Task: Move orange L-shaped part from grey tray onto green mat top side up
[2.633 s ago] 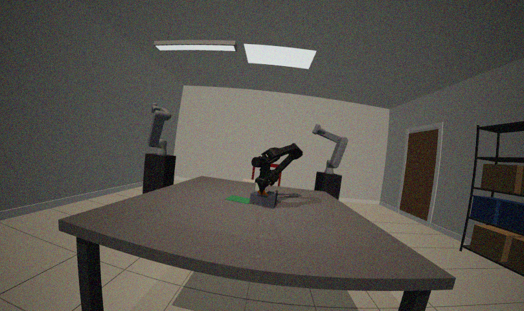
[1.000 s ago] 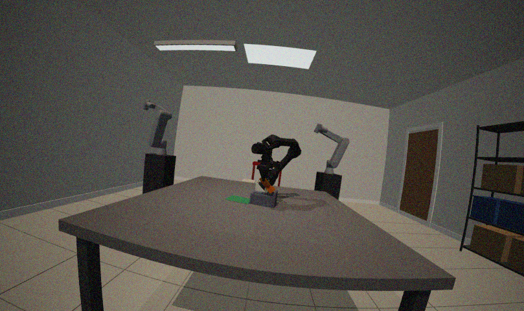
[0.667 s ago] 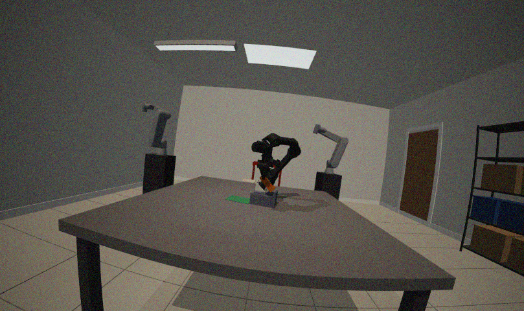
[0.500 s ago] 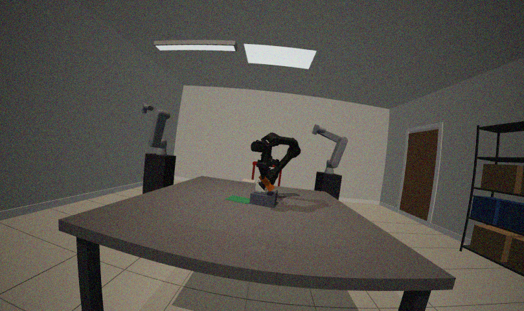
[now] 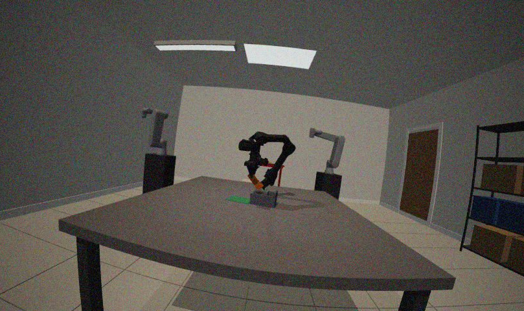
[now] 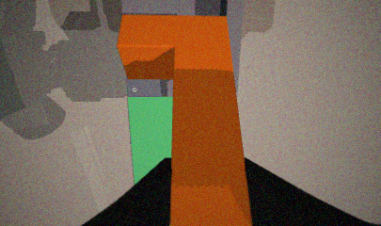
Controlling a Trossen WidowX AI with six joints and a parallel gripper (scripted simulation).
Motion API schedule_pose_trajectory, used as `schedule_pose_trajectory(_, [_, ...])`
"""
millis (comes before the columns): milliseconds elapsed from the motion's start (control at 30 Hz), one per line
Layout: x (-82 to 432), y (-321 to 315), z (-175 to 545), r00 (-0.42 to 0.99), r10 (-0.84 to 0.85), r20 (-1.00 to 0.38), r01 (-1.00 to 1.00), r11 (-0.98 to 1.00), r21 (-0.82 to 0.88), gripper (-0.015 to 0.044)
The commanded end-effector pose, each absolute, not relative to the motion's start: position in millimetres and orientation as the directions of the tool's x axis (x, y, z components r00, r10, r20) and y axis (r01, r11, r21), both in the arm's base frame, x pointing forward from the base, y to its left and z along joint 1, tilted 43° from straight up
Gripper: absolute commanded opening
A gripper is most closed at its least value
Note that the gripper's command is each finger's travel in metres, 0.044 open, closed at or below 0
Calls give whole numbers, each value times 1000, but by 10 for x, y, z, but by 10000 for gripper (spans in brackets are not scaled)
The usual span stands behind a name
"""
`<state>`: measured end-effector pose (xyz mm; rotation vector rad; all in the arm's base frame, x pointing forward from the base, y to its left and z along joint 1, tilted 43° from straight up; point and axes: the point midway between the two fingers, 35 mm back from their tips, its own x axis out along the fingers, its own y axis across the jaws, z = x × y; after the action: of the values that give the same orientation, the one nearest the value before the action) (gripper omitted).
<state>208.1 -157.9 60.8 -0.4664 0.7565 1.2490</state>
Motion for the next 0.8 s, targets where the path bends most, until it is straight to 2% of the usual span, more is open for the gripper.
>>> schedule_pose_trajectory(0, [2004,-1724,462,123,666,-736,-961,266,81,0])
schedule_pose_trajectory(433, [1773,-2160,36,122,663,-739,-961,266,80,0])
schedule_pose_trajectory(767, [1768,-2147,-23,122,663,-739,-961,266,80,0])
